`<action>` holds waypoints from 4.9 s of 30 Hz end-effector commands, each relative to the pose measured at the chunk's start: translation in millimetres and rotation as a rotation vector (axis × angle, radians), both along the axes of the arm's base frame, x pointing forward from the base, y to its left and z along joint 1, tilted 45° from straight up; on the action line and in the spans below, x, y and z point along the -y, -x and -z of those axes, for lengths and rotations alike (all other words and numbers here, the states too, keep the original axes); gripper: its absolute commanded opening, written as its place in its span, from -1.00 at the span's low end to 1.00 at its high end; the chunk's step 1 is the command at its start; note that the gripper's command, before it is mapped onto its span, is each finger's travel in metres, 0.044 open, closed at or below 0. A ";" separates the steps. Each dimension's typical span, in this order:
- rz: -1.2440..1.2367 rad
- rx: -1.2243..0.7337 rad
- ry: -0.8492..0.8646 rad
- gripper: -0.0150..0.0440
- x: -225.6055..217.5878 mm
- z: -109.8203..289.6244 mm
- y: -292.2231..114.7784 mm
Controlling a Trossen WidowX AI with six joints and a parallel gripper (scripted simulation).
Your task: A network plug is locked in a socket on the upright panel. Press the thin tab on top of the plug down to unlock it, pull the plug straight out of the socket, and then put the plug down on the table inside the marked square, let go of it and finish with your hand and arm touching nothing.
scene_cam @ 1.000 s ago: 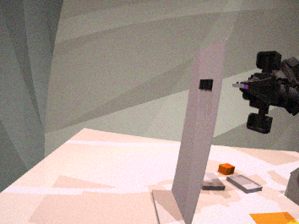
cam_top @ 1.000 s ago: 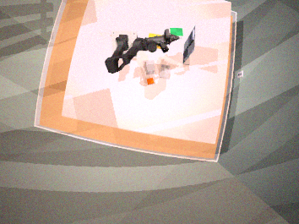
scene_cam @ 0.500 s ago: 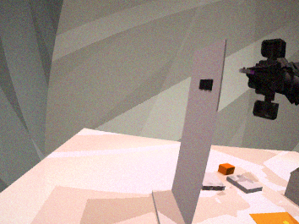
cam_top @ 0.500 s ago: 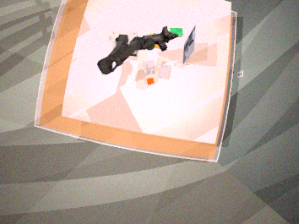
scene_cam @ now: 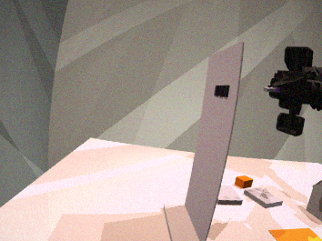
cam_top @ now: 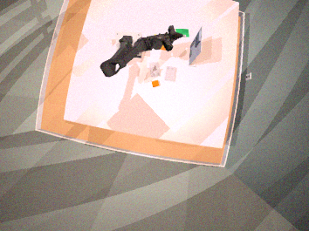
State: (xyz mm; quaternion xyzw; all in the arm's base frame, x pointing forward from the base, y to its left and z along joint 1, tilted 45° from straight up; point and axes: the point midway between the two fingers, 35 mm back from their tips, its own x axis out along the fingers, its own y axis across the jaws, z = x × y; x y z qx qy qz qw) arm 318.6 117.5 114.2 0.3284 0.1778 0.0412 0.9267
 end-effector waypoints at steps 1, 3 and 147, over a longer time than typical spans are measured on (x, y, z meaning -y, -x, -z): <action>0.019 -0.102 0.094 -0.49 11.5 27.9 0.5; 0.024 -0.156 0.137 -0.49 17.3 41.8 2.0; -0.032 -0.969 0.595 0.04 143.7 207.6 97.8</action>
